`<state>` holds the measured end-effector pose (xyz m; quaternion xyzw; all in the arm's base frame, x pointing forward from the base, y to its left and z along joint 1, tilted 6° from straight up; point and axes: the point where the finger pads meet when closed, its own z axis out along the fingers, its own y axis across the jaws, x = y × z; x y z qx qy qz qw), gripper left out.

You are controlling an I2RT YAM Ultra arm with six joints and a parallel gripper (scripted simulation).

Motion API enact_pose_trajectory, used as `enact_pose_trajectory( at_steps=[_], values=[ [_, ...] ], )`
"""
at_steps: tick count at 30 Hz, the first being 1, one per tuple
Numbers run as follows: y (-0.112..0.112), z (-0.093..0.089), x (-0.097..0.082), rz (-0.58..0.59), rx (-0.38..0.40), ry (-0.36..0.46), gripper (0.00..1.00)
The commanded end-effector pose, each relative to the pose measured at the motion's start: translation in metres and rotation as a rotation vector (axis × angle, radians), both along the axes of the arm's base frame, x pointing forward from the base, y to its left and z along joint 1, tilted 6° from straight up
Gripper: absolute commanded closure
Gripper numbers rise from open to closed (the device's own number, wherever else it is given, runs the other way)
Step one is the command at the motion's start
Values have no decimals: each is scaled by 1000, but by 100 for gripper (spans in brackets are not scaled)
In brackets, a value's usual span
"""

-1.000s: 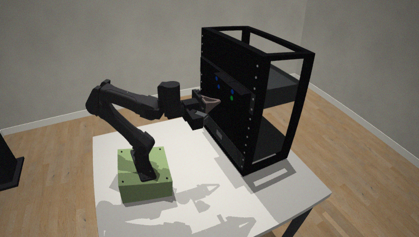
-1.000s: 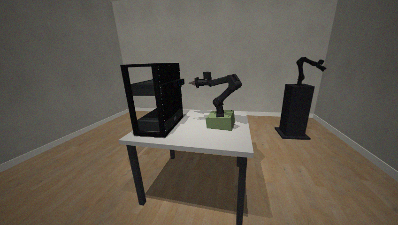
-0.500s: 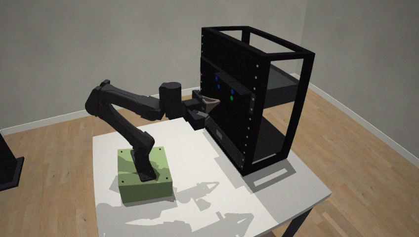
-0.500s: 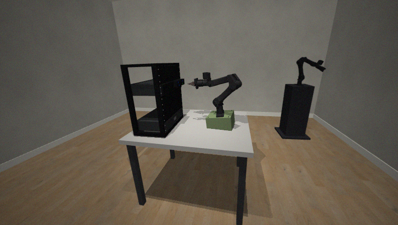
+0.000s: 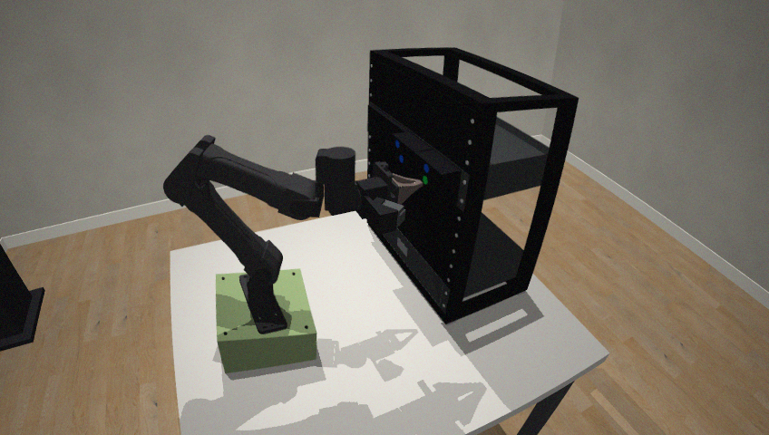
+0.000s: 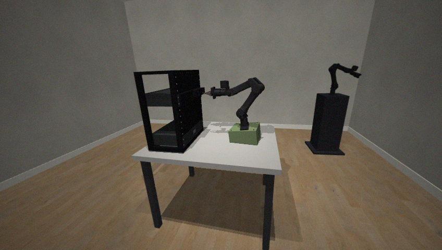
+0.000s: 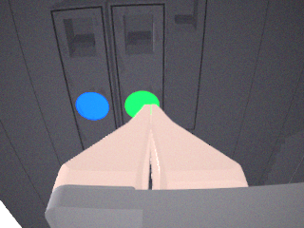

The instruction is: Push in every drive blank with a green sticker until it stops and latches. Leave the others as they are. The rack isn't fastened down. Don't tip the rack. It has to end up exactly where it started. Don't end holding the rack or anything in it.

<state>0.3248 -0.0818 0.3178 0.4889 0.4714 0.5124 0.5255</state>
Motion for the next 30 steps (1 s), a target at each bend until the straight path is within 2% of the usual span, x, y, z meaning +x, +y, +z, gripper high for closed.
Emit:
enact_pose_trajectory(
  at_steps=[1, 30],
  values=[
    [-2, 23, -1, -19, -41, -57, 100],
    [-3, 14, 4, -16, -23, -22, 100]
  ],
)
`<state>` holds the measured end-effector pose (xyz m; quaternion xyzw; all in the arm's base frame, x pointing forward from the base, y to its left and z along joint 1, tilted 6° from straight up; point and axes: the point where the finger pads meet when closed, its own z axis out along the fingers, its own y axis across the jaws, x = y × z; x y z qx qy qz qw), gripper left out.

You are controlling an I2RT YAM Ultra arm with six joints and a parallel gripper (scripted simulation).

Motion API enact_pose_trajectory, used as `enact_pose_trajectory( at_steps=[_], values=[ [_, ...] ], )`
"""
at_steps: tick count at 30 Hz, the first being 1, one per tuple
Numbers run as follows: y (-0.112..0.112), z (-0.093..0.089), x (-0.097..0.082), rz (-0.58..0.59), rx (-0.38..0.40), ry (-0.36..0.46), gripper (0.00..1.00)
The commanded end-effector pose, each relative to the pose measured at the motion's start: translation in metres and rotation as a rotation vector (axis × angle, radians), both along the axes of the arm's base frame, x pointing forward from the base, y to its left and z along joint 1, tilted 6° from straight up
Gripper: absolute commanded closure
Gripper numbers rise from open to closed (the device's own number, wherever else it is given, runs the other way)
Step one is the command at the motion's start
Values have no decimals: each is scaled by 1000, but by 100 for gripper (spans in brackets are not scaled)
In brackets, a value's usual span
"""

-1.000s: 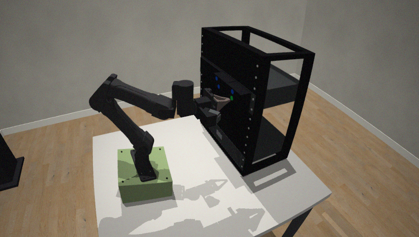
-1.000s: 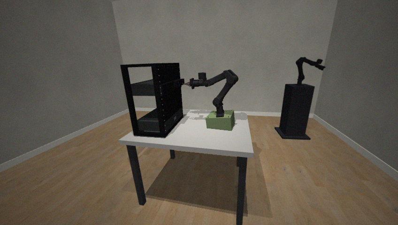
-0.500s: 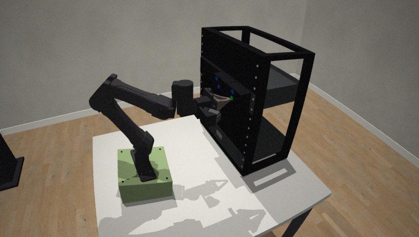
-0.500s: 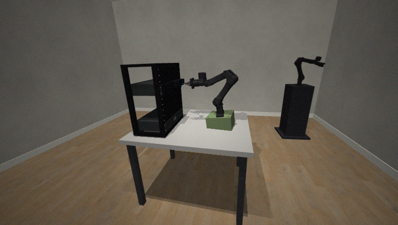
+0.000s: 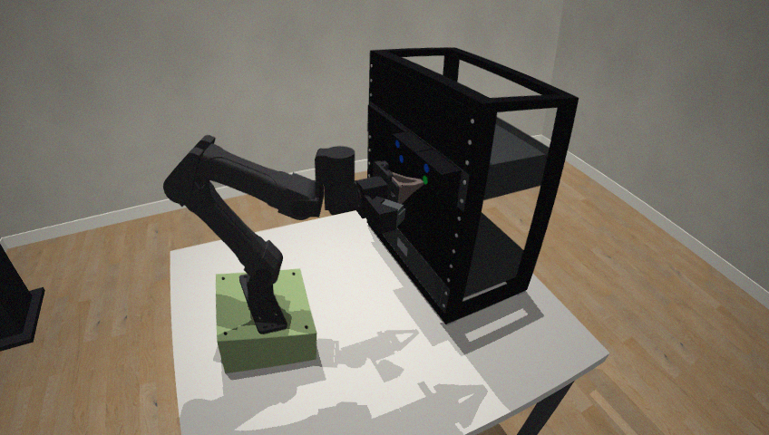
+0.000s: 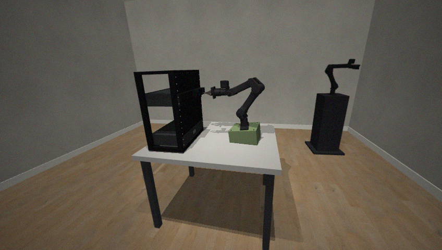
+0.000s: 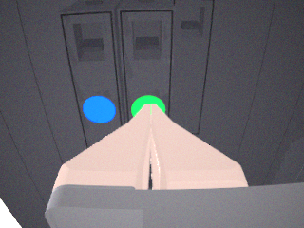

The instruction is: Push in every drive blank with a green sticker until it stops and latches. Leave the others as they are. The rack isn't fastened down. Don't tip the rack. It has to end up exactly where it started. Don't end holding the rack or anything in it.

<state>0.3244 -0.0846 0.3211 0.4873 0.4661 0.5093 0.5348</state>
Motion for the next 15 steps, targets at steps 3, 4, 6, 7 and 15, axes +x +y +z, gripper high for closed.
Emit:
enact_pose_trajectory(
  at_steps=[3, 4, 6, 7, 15],
  values=[
    [0, 11, 4, 1, -15, -9, 100],
    [0, 11, 4, 1, -15, -9, 100],
    [1, 12, 5, 2, -17, -13, 100],
    [1, 15, 6, 2, -23, -24, 100],
    [1, 18, 14, 2, -26, -31, 100]
  ],
)
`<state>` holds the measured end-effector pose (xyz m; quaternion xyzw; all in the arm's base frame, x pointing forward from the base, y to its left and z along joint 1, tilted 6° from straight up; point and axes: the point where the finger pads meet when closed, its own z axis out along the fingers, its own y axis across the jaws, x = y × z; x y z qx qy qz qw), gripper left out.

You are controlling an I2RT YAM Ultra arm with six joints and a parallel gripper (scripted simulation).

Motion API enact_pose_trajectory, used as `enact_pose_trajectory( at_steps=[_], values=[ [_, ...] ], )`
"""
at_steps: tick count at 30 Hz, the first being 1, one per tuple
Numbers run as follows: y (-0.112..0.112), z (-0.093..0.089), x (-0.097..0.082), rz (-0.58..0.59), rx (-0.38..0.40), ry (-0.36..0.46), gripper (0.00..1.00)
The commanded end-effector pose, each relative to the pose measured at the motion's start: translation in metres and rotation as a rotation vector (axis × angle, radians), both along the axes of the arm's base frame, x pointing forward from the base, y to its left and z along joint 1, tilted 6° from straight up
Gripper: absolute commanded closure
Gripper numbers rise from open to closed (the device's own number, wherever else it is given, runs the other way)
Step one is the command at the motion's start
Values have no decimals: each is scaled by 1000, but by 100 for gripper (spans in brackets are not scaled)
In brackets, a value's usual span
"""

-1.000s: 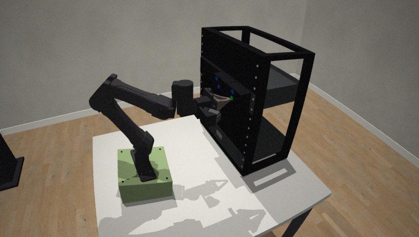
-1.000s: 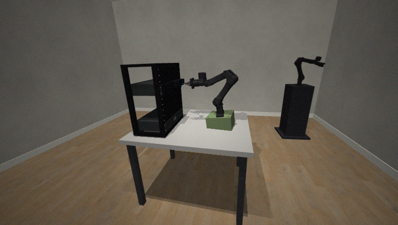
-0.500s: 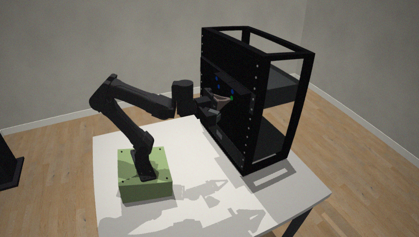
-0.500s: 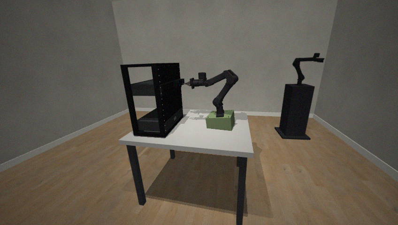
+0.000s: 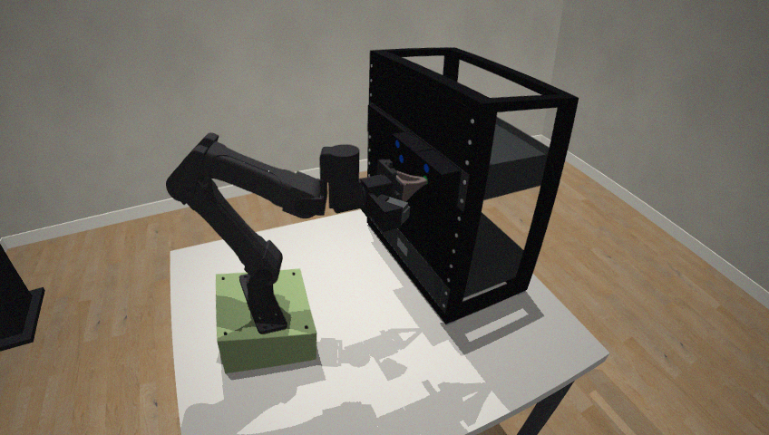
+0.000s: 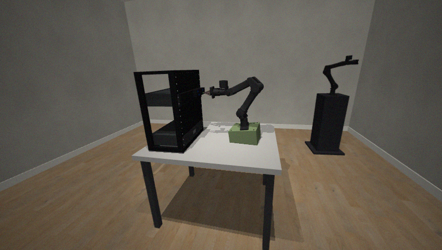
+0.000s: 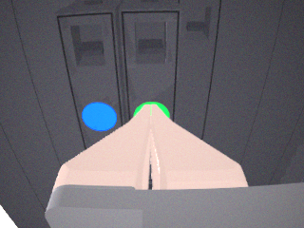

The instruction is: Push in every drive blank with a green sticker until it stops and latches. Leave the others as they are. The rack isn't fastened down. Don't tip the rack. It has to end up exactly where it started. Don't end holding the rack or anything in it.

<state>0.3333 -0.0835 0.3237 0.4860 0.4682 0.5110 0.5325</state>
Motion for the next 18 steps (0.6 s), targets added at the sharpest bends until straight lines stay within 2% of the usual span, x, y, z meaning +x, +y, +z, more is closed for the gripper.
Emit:
enact_pose_trajectory(
  at_steps=[1, 18],
  values=[
    [0, 16, 5, -5, -26, -32, 100],
    [-2, 16, 15, -5, -26, -32, 100]
  ],
)
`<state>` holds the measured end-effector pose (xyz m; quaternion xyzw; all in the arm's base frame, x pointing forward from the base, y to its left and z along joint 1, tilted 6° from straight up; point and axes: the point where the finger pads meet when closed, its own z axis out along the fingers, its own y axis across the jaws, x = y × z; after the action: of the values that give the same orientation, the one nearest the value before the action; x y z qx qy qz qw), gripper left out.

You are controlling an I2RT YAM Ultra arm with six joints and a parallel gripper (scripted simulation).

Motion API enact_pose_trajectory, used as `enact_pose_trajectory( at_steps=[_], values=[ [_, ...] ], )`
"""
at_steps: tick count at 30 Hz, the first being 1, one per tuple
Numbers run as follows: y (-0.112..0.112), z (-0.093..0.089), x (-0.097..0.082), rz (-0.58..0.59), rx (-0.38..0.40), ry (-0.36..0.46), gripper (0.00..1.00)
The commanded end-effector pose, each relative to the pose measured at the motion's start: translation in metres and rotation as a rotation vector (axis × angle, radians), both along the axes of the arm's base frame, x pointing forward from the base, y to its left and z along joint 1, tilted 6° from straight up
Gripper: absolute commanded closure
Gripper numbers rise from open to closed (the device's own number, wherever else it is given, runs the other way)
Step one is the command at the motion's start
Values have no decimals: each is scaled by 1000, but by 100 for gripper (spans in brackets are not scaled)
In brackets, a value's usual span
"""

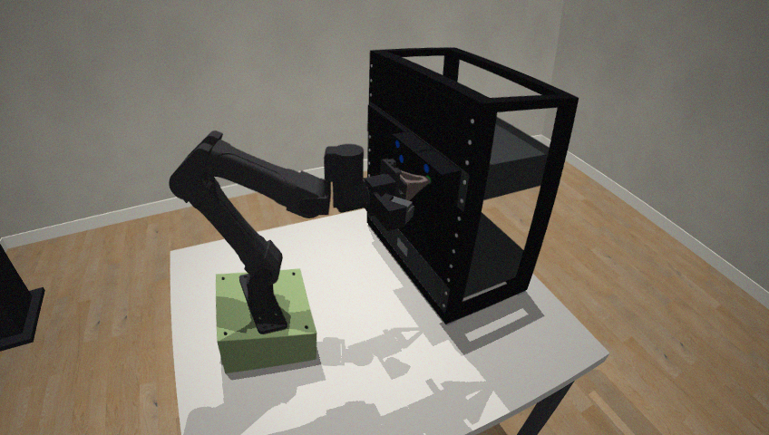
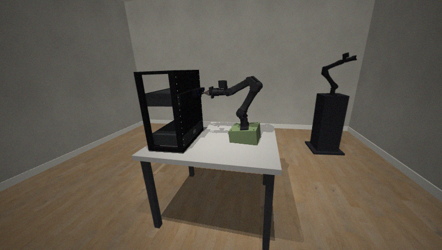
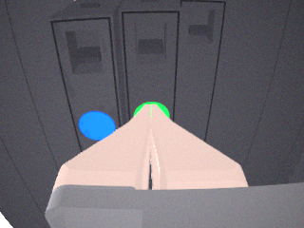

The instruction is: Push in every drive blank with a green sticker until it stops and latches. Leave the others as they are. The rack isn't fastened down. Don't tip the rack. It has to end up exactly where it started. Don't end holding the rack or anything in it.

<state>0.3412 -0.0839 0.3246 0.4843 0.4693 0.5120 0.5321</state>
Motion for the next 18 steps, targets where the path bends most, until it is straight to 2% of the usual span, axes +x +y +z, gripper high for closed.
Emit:
enact_pose_trajectory(
  at_steps=[1, 18],
  values=[
    [-2, 15, 7, -9, -24, -31, 100],
    [-3, 16, 17, -9, -24, -31, 100]
  ],
)
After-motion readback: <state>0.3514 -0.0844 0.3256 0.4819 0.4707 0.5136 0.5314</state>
